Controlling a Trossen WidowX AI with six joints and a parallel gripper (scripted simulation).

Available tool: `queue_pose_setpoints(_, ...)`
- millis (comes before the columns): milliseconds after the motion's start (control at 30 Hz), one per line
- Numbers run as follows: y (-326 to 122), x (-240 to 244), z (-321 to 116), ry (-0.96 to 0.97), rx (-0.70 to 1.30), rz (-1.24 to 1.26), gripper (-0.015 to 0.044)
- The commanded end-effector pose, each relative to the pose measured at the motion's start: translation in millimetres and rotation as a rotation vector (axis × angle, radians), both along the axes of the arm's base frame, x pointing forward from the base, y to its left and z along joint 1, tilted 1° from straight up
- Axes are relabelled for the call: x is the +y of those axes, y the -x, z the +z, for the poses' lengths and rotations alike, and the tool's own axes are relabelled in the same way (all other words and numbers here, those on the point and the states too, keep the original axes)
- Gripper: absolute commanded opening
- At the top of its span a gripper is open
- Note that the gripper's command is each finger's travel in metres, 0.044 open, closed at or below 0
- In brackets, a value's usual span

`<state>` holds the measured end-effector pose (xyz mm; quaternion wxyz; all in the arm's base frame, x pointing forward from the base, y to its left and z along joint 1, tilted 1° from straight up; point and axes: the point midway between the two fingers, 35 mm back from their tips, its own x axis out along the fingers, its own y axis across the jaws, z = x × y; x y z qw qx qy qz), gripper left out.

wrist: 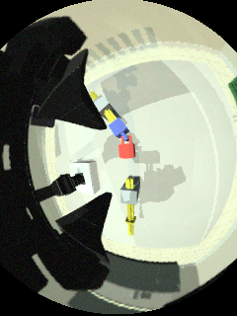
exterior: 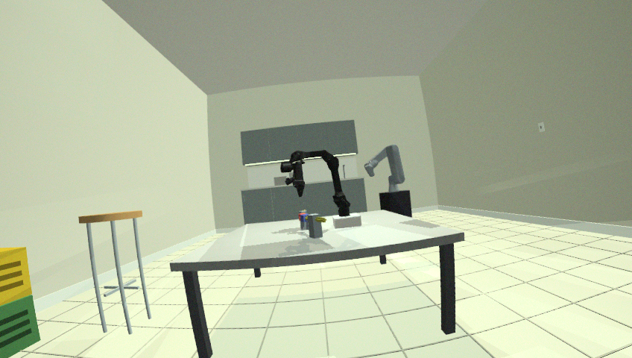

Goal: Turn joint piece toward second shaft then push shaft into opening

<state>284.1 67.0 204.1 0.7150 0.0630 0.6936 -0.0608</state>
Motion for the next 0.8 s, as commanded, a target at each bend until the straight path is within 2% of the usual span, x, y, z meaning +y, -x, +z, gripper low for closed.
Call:
queue_pose_setpoints(0,0,0,-1,-0.001,0.002,-0.008,0.0440)
queue_pose_setpoints(767,2,-44,-33,-0.242,0.127,-0.729,0.0440)
